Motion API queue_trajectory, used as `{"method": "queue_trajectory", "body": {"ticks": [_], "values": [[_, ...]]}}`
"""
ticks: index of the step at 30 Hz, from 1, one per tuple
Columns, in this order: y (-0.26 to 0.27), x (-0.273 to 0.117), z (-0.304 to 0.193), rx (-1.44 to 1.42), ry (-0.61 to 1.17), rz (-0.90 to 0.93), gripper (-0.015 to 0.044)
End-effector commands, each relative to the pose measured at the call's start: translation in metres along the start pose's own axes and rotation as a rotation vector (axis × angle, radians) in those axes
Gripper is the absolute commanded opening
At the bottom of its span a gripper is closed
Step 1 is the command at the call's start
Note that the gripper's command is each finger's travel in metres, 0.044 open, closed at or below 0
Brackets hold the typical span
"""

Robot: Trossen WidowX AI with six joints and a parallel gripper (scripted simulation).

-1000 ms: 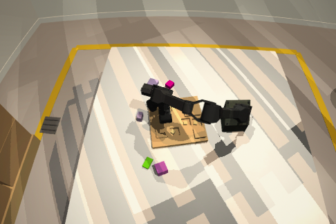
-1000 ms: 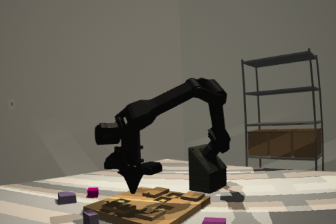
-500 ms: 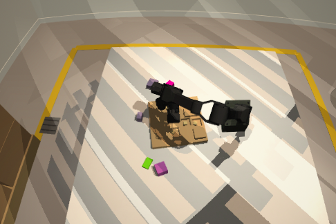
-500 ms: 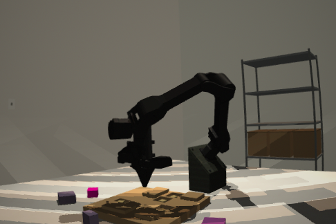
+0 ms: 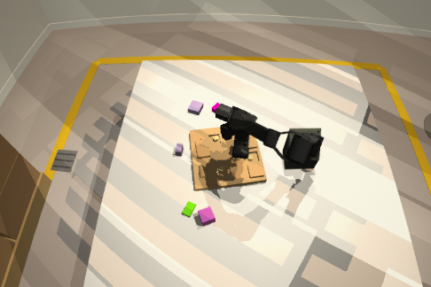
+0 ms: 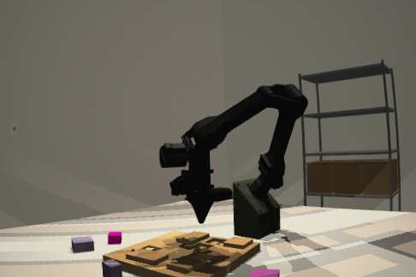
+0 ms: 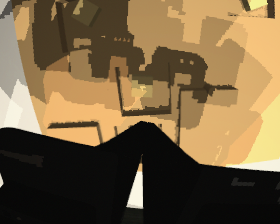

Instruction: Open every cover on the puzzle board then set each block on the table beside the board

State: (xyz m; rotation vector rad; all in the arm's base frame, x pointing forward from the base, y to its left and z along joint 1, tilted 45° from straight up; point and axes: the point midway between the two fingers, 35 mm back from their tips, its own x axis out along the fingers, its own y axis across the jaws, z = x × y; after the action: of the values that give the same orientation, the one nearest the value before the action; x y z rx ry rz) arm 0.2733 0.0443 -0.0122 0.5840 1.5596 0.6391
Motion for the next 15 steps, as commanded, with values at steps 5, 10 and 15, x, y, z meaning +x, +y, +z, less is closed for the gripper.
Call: {"method": "queue_trajectory", "body": {"ticks": [5,10,15], "values": [[0.003,0.002,-0.041,0.079,-0.002,-0.002,0.0000],[0.003,0.007,-0.043,0.086,-0.002,-0.002,0.0000],[0.003,0.027,-0.043,0.086,-0.002,-0.003,0.0000]]}}
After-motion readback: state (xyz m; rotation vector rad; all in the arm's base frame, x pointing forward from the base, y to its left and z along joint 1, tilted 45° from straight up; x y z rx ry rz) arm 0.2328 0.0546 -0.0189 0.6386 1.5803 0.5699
